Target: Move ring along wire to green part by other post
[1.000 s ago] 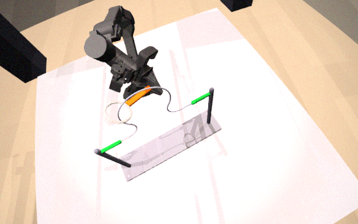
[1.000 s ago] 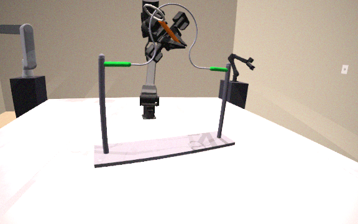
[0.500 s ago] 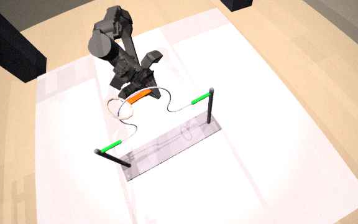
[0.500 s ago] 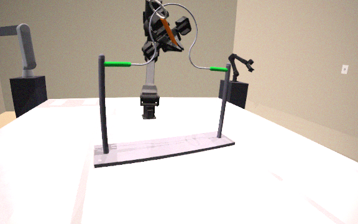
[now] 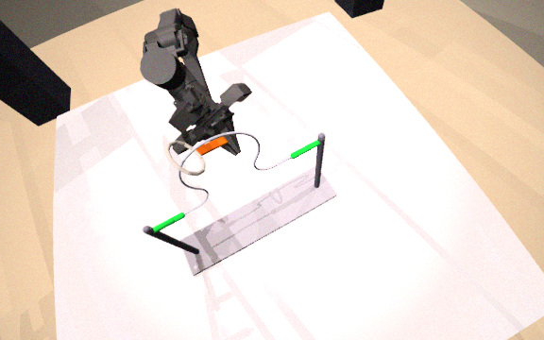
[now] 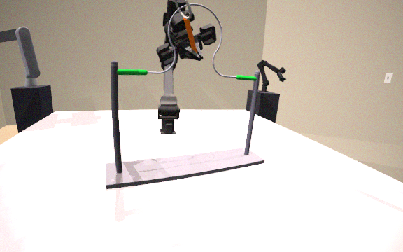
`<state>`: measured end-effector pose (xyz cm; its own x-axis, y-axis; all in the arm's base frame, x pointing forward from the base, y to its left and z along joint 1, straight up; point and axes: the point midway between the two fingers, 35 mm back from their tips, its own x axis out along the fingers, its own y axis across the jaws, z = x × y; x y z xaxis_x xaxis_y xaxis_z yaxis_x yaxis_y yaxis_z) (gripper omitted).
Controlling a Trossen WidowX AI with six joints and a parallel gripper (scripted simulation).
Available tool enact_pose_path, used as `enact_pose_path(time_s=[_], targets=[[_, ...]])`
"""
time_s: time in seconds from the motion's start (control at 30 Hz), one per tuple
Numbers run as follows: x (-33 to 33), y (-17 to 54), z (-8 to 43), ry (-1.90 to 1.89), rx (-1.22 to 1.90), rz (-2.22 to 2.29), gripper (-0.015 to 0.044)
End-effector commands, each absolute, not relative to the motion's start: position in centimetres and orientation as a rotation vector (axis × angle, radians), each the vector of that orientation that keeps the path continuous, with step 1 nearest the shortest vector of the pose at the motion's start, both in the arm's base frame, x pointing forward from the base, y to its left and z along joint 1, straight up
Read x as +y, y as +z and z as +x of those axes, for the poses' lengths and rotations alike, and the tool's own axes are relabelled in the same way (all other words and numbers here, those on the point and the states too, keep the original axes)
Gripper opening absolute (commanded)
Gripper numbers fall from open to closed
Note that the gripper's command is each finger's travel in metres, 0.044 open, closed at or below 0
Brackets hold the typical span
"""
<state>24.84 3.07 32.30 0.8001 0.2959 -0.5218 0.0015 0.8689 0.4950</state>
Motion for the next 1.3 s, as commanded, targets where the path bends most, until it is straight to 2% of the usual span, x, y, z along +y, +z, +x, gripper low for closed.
enact_pose_path(time_s=[0.0,1.27], targets=[[2.8,32.1,24.9,0.147,0.626,0.435,-0.015],[0.2,31.4,25.2,-0.016,0.564,-0.076,-0.015]])
